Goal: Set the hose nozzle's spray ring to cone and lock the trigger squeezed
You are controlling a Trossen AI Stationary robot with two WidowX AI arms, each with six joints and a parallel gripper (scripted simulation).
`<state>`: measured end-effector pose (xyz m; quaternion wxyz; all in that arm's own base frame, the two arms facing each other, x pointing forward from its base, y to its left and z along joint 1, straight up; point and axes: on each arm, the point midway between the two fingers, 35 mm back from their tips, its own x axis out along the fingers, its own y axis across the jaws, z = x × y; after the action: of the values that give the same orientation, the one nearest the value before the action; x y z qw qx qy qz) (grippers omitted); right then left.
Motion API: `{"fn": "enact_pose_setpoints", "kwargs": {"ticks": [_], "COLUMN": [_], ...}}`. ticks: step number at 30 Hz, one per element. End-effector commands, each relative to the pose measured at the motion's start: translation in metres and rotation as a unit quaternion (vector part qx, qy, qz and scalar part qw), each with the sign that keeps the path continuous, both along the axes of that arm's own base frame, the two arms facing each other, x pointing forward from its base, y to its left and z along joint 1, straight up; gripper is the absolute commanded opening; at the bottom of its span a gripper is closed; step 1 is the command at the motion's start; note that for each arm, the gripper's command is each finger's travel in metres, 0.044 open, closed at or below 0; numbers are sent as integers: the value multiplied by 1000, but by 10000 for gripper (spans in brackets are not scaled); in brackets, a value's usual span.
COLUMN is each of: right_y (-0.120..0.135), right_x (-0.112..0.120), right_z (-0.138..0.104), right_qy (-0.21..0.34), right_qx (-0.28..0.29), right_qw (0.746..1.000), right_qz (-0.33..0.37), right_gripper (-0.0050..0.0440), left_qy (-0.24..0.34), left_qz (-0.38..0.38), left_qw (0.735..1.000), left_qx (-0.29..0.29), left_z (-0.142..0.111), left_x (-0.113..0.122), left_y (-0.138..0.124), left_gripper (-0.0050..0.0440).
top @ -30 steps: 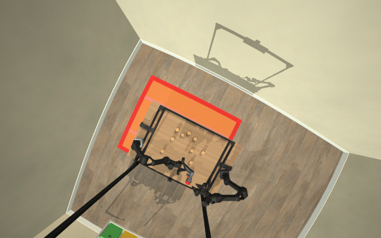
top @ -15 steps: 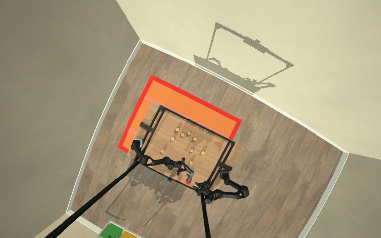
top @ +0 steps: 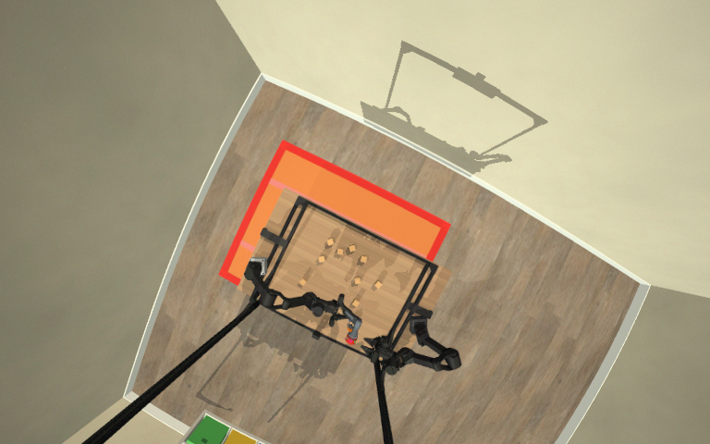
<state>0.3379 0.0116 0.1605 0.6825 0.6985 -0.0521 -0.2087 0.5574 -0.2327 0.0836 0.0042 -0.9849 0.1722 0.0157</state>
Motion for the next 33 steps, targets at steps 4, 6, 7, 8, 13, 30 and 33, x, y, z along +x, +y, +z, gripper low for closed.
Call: {"fn": "enact_pose_setpoints", "kwargs": {"ticks": [4,6,7,8,13,30,33], "right_y": [-2,-3,-4,-5,-8,-16,-17], "right_x": [6,8,10,11,19,42,43], "right_z": [-3,-2,-2,-2,-2,-1,-1], "right_qy": [-33,-42,-45,-48,-58,-69,-69], "right_qx": [-11,-12,-12,-13,-14,-16,-16], "right_qw": [999,999,999,999,998,998,997], "right_qz": [1,1,1,1,1,1,1], "right_gripper": [400,400,400,400,400,400,400], "left_qy": [-10,-10,-10,-10,-10,-10,-10], "left_qz": [0,0,0,0,0,0,0], "left_qw": [1000,1000,1000,1000,1000,1000,1000], "left_qx": [-5,-5,-5,-5,-5,-5,-5], "left_z": [7,7,7,7,7,7,7], "left_x": [2,2,2,2,2,2,2], "left_y": [-1,-1,-1,-1,-1,-1,-1], "left_gripper": [0,0,0,0,0,0,0]}}
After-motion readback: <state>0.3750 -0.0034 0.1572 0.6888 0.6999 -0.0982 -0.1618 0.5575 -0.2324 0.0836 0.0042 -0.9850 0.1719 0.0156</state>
